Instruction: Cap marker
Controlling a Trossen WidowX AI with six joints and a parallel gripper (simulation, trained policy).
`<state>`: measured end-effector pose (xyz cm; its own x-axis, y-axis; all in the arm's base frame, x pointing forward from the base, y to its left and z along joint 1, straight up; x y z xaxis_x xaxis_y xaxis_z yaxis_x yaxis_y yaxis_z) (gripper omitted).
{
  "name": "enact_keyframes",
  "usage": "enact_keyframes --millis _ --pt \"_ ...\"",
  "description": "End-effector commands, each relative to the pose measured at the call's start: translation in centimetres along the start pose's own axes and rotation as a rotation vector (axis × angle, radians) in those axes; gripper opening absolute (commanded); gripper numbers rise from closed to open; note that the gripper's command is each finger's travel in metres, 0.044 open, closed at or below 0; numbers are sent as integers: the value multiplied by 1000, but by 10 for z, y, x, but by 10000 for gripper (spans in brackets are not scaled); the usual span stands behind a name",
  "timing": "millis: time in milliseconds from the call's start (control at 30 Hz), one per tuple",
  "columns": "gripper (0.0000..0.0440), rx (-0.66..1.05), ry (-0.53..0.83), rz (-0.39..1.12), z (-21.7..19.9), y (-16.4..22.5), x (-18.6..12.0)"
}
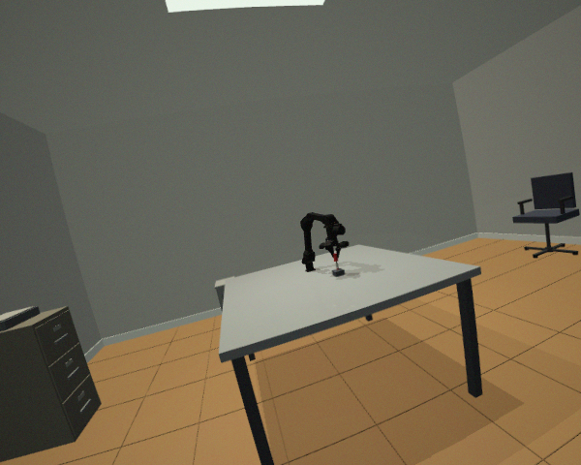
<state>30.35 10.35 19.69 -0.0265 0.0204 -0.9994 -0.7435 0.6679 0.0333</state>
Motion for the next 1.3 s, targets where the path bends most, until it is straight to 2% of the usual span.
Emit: enact_keyframes --millis 0,733,767,800,1267 --pt "3 7 5 9 1 -1 5" --pt "7 -60 56 52 0 -6 61" --pt "33 -62 62 53 -1 -6 63" --pt "38 -64 71 63 -3 -5 65" --pt "60 -109 82 45 -5 -11 74"
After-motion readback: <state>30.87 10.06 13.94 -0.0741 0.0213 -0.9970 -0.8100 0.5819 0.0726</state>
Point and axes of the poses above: the point midway between the two fingers, 35 mm back from their tips, its own x axis out along the fingers, its own z axis across the jaws, y = z × x, the point moved 4 cm from there along -x, back along the fingers, and after that the axes turned 6 degrees about -x, right-handed, at the moved point
